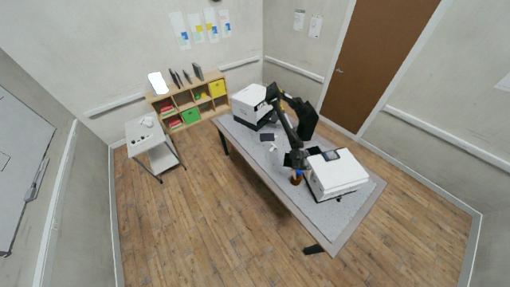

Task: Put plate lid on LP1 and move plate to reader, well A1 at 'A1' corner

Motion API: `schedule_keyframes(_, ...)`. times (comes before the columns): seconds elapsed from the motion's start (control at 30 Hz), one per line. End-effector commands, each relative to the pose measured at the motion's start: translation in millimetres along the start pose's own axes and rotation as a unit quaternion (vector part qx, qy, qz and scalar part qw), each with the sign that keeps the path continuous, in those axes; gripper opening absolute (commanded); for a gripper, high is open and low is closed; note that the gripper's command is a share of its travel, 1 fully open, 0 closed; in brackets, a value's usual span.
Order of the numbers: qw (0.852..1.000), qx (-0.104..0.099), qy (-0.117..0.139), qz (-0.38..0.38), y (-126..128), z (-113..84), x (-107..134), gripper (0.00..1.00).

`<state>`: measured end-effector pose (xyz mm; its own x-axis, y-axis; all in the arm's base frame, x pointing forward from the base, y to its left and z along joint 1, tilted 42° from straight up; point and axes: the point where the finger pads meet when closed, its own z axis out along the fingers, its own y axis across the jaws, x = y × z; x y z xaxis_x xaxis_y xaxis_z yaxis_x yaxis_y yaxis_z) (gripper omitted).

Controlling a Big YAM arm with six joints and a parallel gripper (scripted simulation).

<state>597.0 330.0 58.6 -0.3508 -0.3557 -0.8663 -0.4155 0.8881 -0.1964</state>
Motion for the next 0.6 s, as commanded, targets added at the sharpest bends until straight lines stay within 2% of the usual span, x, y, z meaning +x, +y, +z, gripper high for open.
schedule_keyframes(0.0,0.999,0.014,-0.031,0.003,-28,-9.9,-28,1.00)
schedule_keyframes(0.03,0.999,0.014,-0.031,0.003,-28,-9.9,-28,1.00)
schedule_keyframes(0.07,1.000,0.021,-0.015,0.007,-19,-10.9,-27,1.00)
schedule_keyframes(0.13,0.999,0.036,0.009,0.022,-18,-17.8,-26,1.00)
schedule_keyframes(0.2,1.000,0.024,0.002,0.020,-18,-23.3,-25,1.00)
schedule_keyframes(0.3,1.000,0.022,0.005,0.011,-24,-32.9,-14,1.00)
schedule_keyframes(0.37,1.000,0.026,0.006,0.009,-38,-35.8,-9,1.00)
schedule_keyframes(0.4,0.999,0.044,0.022,0.019,-45,-37.5,-6,1.00)
schedule_keyframes(0.47,0.996,0.067,0.045,0.038,-53,-41.8,-5,1.00)
schedule_keyframes(0.57,0.997,0.059,0.035,0.039,-60,-47.7,-6,1.00)
